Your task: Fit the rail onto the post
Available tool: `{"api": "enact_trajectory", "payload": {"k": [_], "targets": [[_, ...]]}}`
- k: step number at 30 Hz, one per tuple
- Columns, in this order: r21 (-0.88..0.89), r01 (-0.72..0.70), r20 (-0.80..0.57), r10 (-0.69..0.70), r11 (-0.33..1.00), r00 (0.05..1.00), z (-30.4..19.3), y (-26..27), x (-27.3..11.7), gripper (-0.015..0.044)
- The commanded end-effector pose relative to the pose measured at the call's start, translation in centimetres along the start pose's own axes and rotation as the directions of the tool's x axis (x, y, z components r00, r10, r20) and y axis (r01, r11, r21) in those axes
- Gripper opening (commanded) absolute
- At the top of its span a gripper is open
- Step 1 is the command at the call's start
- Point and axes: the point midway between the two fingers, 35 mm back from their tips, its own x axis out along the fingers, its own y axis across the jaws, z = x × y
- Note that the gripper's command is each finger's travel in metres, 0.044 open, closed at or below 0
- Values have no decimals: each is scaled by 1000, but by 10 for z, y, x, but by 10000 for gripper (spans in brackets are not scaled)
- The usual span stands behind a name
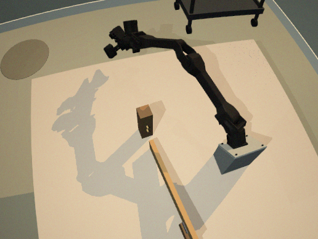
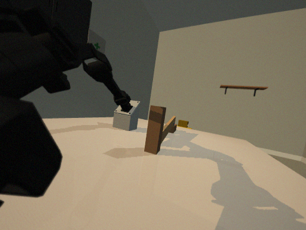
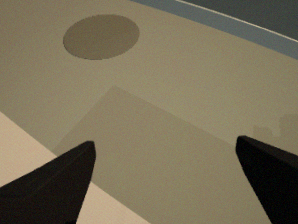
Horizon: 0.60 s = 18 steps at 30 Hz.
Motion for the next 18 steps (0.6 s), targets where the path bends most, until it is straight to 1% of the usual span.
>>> {"api": "enact_trajectory", "payload": {"k": [1,2,6,11,14,18], "targets": [[-2,-4,-4,4,1000,1000,-1,2,0,426],[-8,-15,-16,14,1000,1000,-4,9,-1,440],[-54,-102,-105,96,993,990,-26,61,-11,440],[-132,-226,-220,194,965,956,-55,125,-33,440],[-208,-318,-297,250,925,922,-75,164,-52,440],[-310,-449,-399,314,838,862,-103,214,-85,440]]}}
